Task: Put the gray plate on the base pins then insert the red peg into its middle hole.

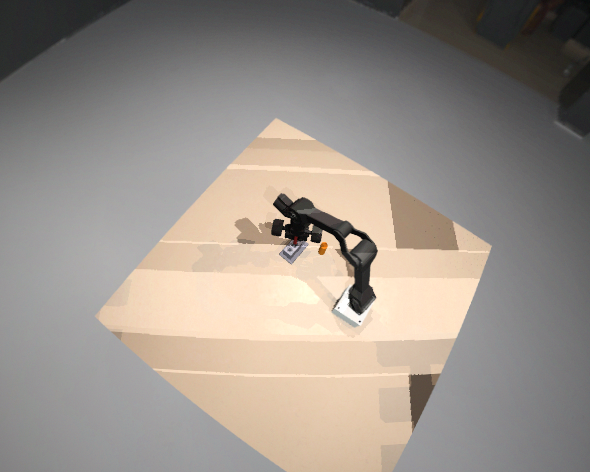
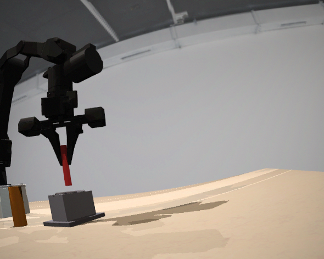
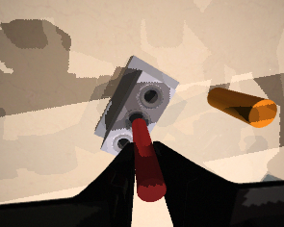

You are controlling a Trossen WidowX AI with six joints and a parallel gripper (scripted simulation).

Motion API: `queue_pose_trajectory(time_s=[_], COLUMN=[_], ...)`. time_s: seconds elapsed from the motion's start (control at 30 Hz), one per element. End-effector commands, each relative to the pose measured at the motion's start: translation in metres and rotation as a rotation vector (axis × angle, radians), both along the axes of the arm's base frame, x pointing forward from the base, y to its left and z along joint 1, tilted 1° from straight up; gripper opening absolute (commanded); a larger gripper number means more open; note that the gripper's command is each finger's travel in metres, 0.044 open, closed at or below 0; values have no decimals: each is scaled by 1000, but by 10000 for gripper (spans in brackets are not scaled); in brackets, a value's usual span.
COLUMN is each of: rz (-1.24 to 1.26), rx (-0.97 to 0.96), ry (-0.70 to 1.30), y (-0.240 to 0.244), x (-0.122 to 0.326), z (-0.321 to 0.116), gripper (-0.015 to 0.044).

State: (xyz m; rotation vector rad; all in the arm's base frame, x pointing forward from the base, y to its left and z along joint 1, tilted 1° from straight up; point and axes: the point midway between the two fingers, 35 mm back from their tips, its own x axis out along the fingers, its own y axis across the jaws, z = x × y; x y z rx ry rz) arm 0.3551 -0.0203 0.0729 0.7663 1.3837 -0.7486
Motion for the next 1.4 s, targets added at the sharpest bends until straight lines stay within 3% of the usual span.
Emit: queue_pose_trajectory(time_s=[0.0, 1.37], rz=[3, 4], rx=[2, 0], ry=[1, -1], y=[0, 1], x=[0, 2], z=[0, -14], gripper=[0, 0])
